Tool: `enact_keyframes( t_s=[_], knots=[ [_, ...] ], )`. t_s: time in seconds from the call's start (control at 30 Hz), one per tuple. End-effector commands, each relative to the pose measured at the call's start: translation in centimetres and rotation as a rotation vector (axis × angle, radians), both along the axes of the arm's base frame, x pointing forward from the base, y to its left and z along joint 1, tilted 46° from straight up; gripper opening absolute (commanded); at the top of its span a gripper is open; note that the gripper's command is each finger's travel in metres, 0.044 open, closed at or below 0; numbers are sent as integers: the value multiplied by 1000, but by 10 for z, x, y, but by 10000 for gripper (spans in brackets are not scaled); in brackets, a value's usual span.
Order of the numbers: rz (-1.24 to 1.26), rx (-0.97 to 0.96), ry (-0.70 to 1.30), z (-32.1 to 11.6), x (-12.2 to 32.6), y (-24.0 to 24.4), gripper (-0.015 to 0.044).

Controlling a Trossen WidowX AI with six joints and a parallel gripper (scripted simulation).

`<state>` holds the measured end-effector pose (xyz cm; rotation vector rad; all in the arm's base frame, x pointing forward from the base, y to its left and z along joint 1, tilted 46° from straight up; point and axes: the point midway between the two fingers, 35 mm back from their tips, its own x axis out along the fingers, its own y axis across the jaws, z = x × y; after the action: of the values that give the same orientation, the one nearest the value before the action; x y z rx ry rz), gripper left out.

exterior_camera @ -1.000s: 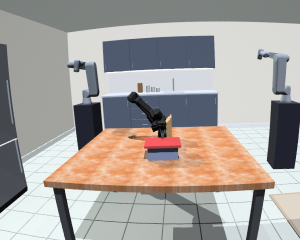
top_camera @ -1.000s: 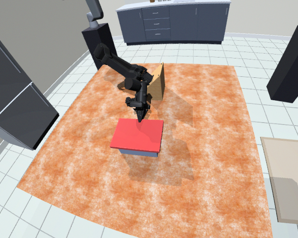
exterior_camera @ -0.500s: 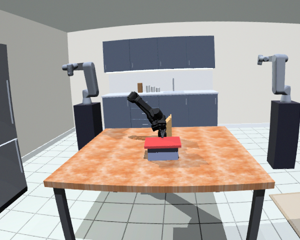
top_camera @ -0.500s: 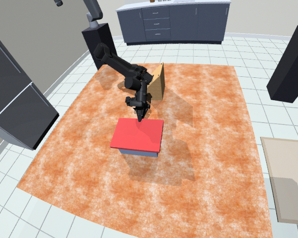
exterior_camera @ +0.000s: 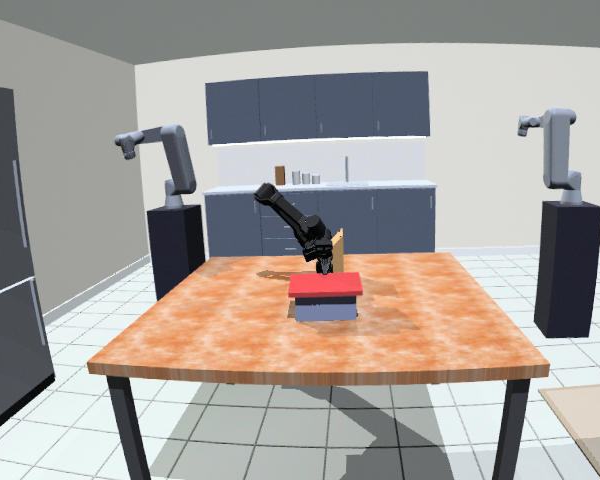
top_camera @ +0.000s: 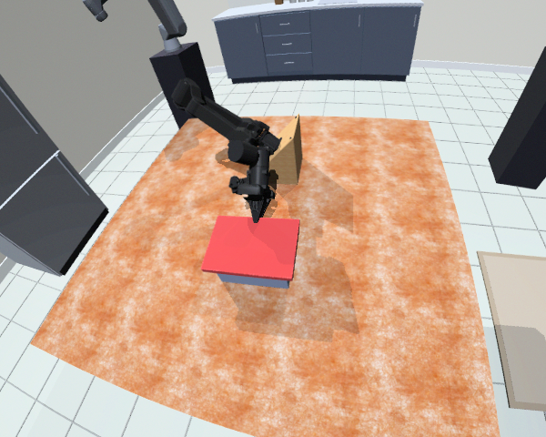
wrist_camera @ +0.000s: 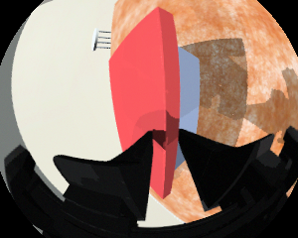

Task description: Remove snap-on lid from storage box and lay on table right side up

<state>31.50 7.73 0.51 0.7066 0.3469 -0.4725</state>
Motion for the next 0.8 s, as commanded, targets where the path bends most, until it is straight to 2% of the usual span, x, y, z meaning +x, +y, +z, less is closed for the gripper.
enact_keyframes(
  t_s=[0.0,0.77],
  knots=[
    [-1,3,-6,2,0,2,0],
    [2,1,-3,3,0,4,0]
  ],
)
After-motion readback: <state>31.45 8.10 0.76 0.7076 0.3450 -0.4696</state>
